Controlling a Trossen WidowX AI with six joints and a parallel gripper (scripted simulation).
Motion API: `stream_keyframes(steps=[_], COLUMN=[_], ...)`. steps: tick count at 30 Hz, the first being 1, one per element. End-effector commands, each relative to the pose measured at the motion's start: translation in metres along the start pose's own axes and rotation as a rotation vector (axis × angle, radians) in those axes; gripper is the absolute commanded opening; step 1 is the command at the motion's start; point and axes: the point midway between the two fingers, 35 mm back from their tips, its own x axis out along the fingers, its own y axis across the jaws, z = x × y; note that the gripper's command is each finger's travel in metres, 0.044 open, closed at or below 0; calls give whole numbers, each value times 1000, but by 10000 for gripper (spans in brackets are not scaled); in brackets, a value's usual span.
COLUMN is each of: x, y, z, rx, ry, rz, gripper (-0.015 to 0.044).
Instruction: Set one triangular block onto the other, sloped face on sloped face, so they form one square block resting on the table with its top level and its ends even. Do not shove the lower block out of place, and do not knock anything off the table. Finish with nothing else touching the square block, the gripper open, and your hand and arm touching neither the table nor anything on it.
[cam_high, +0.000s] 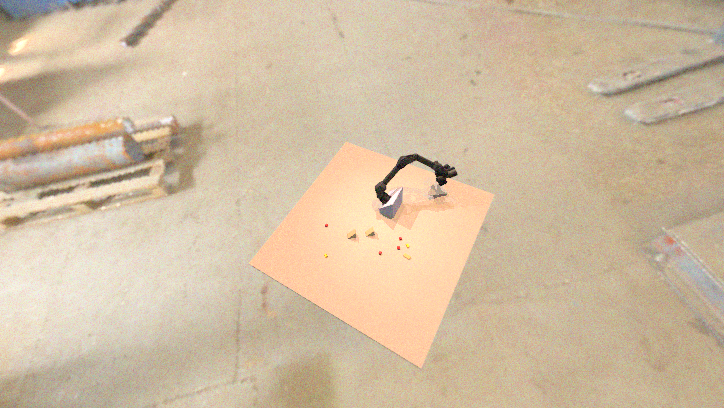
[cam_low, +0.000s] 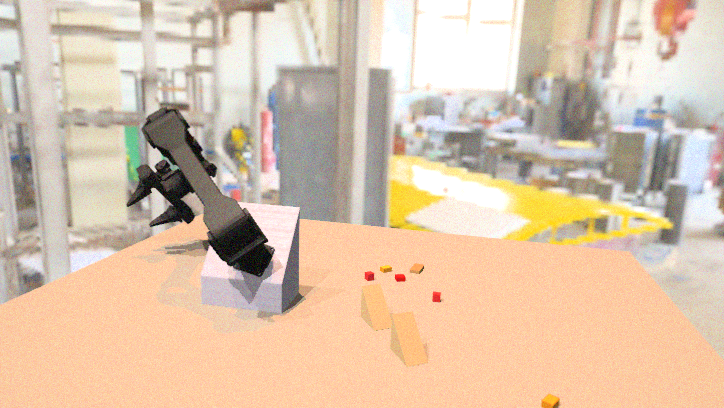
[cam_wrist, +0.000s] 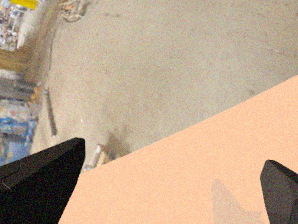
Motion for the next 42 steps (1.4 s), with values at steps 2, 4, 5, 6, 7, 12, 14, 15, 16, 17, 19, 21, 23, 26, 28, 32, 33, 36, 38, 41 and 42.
stream_keyframes(steps=[2, 4, 5, 6, 7, 12, 14, 15, 16, 17, 19, 21, 23, 26, 28, 32, 33, 36, 38, 41, 42], x=[-6, -27, -43, -59, -75, -158, -192, -209, -225, -242, -274, -301, -329, -370, -394, -436, -445, -466, -477, -486, -487], y=[1, 4, 5, 6, 6, 6, 5, 5, 4, 3, 1, 1, 0, -5, -9, -15, -16, -20, -21, -22, -22], z=[0, 3, 6, 9, 11, 8, 2, -3, -8, -14, -29, -43, -61, -96, -122, -183, -199, -251, -287, -343, -362], rx=[19, 70, 97, 126, 156, 322, 396, 435, 475, 516, 601, 672, 753, 895, 994, 1201, 1255, 1420, 1533, 1708, 1767], ry=[-10, -54, -86, -120, -153, -329, -402, -438, -475, -512, -586, -662, -743, -851, -923, -1060, -1093, -1189, -1249, -1334, -1360], rz=[-21, -76, -102, -128, -153, -265, -304, -323, -340, -356, -386, -393, -402, -431, -446, -467, -471, -476, -476, -471, -468], gripper=[440, 440, 440, 440, 440, 440, 440, 440, 440, 440, 440, 440, 440, 440, 440, 440, 440, 440, 440, 440, 440])
